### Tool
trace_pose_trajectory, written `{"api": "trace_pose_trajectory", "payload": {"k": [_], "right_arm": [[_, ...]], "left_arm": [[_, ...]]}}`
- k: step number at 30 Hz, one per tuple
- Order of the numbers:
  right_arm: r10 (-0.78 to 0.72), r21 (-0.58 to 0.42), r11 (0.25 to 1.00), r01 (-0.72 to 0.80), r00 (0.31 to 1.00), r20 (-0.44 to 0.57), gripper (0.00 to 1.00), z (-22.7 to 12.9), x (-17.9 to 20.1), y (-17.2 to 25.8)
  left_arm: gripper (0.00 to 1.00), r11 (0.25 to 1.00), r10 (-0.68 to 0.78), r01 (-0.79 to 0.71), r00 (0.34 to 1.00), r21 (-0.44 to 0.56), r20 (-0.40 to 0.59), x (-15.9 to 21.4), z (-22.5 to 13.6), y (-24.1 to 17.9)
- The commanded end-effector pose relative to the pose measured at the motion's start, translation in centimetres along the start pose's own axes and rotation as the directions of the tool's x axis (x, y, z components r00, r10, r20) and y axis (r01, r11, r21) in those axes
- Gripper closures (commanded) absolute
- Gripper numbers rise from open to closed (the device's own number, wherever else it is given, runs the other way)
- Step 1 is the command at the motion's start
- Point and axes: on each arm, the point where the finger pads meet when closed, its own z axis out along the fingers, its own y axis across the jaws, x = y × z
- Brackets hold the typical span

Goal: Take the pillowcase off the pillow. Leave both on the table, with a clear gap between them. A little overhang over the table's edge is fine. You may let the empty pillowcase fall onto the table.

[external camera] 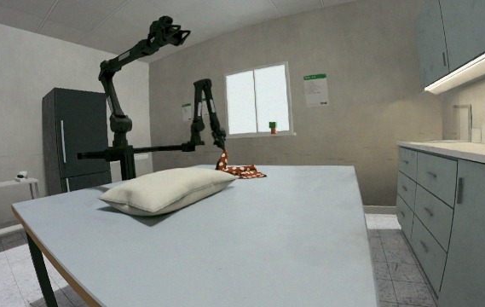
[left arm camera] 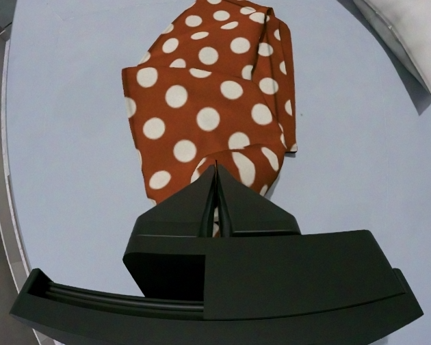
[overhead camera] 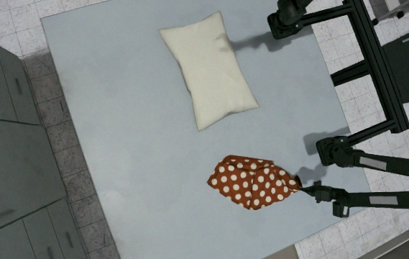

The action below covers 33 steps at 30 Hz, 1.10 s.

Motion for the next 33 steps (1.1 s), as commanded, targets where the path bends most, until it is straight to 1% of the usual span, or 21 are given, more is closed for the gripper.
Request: {"api": "trace_pose_trajectory", "payload": {"k": [1,6,8,10,13,18,22,23,25,27,33], "right_arm": [[-0.009,-0.001,1.0,0.009,0.999,0.039,0.4,0.2,-1.8,-0.1],[-0.009,-0.001,1.0,0.009,0.999,0.039,0.4,0.2,-1.8,-0.1],[-0.009,-0.001,1.0,0.009,0.999,0.039,0.4,0.2,-1.8,-0.1],[-0.009,-0.001,1.0,0.009,0.999,0.039,0.4,0.2,-1.8,-0.1],[-0.009,-0.001,1.0,0.009,0.999,0.039,0.4,0.2,-1.8,-0.1],[-0.009,-0.001,1.0,0.009,0.999,0.039,0.4,0.2,-1.8,-0.1],[-0.009,-0.001,1.0,0.009,0.999,0.039,0.4,0.2,-1.8,-0.1],[-0.009,-0.001,1.0,0.009,0.999,0.039,0.4,0.2,-1.8,-0.1],[-0.009,-0.001,1.0,0.009,0.999,0.039,0.4,0.2,-1.8,-0.1],[-0.009,-0.001,1.0,0.009,0.999,0.039,0.4,0.2,-1.8,-0.1],[-0.009,-0.001,1.0,0.009,0.999,0.039,0.4,0.2,-1.8,-0.1]], "left_arm": [[0.98,1.0,0.011,-0.011,1.0,-0.016,0.0,1.1,0.3,0.0],[0.98,0.999,0.005,-0.005,1.0,-0.036,0.0,2.7,0.9,-0.3],[0.98,0.999,0.005,-0.005,1.0,-0.036,0.0,2.7,0.9,-0.3],[0.98,0.999,0.01,-0.01,1.0,-0.052,0.0,3.3,1.0,0.5],[0.98,0.999,-0.012,0.012,1.0,-0.049,0.003,3.9,1.4,-0.8],[0.98,0.998,-0.02,0.02,1.0,-0.058,0.002,4.7,1.7,-0.9],[0.98,0.998,-0.018,0.018,1.0,-0.06,-0.001,4.7,1.6,-1.2],[0.98,0.998,-0.001,0.0,1.0,-0.068,-0.004,4.6,1.5,-0.4],[0.98,0.998,-0.001,0.0,1.0,-0.068,-0.004,4.6,1.5,-0.4],[0.98,0.997,-0.066,0.066,0.998,-0.036,0.003,4.8,1.8,-2.1],[0.98,0.997,-0.043,0.043,0.999,-0.061,-0.001,4.7,1.5,-0.9]]}}
